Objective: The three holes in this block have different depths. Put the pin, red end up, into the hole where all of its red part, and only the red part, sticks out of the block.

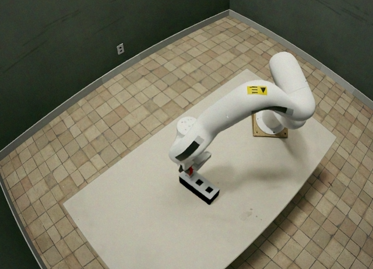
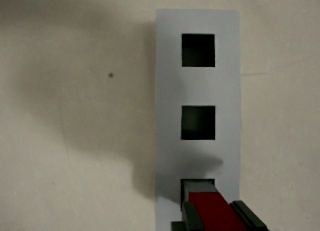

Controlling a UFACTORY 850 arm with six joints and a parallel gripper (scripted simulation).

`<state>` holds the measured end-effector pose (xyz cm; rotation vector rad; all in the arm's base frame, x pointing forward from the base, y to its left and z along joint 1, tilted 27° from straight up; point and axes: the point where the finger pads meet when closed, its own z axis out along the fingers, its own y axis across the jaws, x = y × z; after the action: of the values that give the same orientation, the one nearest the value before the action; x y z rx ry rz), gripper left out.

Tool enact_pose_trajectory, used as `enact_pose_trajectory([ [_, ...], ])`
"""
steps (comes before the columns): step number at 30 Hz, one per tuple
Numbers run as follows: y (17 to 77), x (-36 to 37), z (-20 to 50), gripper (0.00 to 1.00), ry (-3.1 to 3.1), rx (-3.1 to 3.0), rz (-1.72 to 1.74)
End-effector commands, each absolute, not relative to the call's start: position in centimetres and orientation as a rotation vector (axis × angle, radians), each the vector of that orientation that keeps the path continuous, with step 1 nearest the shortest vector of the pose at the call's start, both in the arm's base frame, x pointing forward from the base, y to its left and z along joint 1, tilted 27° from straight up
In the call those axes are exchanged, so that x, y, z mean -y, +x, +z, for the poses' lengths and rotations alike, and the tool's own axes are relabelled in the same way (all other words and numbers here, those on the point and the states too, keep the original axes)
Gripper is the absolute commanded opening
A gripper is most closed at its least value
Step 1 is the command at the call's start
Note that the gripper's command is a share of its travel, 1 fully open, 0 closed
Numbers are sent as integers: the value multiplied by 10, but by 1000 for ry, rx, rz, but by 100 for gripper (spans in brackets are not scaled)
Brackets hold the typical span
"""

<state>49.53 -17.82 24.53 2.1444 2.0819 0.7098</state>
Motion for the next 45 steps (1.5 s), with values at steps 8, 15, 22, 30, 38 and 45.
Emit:
enact_pose_trajectory([
  [8, 496, 179, 245, 0, 2143, -2081, 710],
  [15, 496, 179, 245, 0, 2143, -2080, 710],
  [22, 496, 179, 245, 0, 2143, -2080, 710],
  [30, 497, 177, 241, 0, 2143, -2081, 710],
  [38, 497, 177, 241, 0, 2143, -2081, 710],
  [45, 497, 177, 241, 0, 2143, -2081, 710],
])
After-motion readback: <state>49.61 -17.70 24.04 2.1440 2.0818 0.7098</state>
